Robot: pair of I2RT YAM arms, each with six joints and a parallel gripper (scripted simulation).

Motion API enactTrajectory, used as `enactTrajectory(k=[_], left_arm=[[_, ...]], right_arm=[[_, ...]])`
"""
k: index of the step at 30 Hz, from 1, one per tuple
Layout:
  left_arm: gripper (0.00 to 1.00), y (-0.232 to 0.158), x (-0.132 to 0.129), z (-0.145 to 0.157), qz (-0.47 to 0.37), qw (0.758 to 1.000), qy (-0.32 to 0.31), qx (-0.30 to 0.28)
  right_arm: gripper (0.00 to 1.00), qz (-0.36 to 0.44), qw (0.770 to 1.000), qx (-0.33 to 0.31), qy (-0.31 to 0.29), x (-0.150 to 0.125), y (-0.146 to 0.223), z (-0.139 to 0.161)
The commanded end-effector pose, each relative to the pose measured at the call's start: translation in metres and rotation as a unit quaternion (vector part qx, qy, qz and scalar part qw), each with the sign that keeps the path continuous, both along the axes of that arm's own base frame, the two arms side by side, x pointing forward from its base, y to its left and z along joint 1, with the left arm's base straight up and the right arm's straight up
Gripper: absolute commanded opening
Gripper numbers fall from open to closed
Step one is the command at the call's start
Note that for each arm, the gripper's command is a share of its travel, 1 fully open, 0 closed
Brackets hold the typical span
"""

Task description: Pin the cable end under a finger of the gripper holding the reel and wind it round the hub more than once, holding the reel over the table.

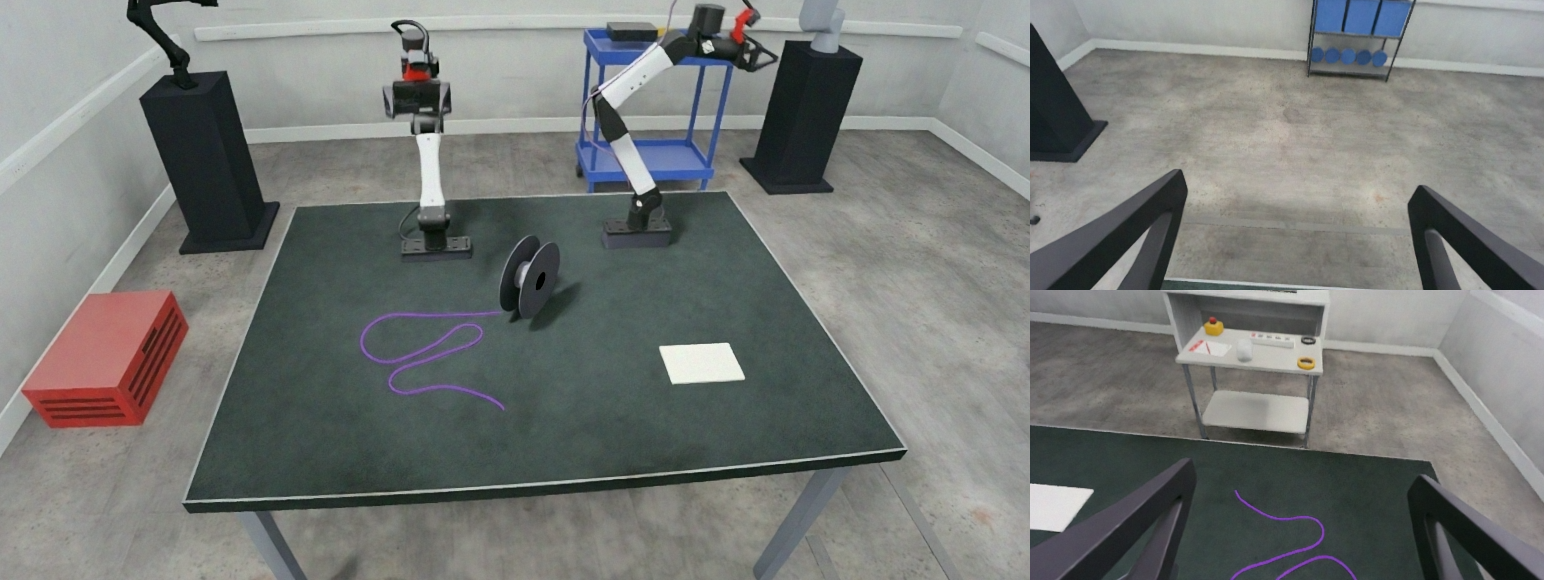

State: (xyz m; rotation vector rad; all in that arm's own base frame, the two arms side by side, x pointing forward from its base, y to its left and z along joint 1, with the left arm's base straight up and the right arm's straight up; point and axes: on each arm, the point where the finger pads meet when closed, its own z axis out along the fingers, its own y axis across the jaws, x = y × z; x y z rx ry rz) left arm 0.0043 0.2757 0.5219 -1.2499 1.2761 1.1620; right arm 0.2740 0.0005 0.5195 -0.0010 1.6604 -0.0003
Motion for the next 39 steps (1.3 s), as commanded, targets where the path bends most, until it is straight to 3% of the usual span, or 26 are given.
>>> enactTrajectory(k=[1, 5, 9, 13, 22, 32, 39], left_arm=[[1.0, 0.027, -0.002, -0.001, 0.007, 0.999, -0.004, 0.033], [1.0, 0.051, -0.002, -0.025, 0.007, 0.999, -0.004, 0.032], [1.0, 0.055, -0.002, -0.032, 0.007, 0.999, -0.005, 0.04], [1.0, 0.08, -0.002, -0.064, 0.007, 1.0, -0.004, 0.029], [1.0, 0.101, -0.001, -0.109, 0.007, 1.0, -0.004, 0.029], [1.0, 0.108, -0.001, -0.13, 0.007, 1.0, -0.004, 0.026], [1.0, 0.107, -0.001, -0.129, 0.007, 0.999, -0.004, 0.031]], right_arm=[[1.0, -0.001, 0.999, 0.0, -0.04, 0.029, -0.002, 0.002], [1.0, -0.001, 0.999, 0.0, -0.038, 0.053, -0.002, -0.023], [1.0, -0.001, 0.999, 0.0, -0.048, 0.056, -0.002, -0.029], [1.0, -0.001, 0.999, 0.0, -0.035, 0.082, -0.002, -0.062], [1.0, -0.001, 0.999, 0.0, -0.034, 0.104, -0.002, -0.108], [1.0, -0.001, 0.999, 0.0, -0.034, 0.109, -0.002, -0.127], [1.0, -0.001, 1.0, 0.0, -0.031, 0.111, -0.002, -0.132]])
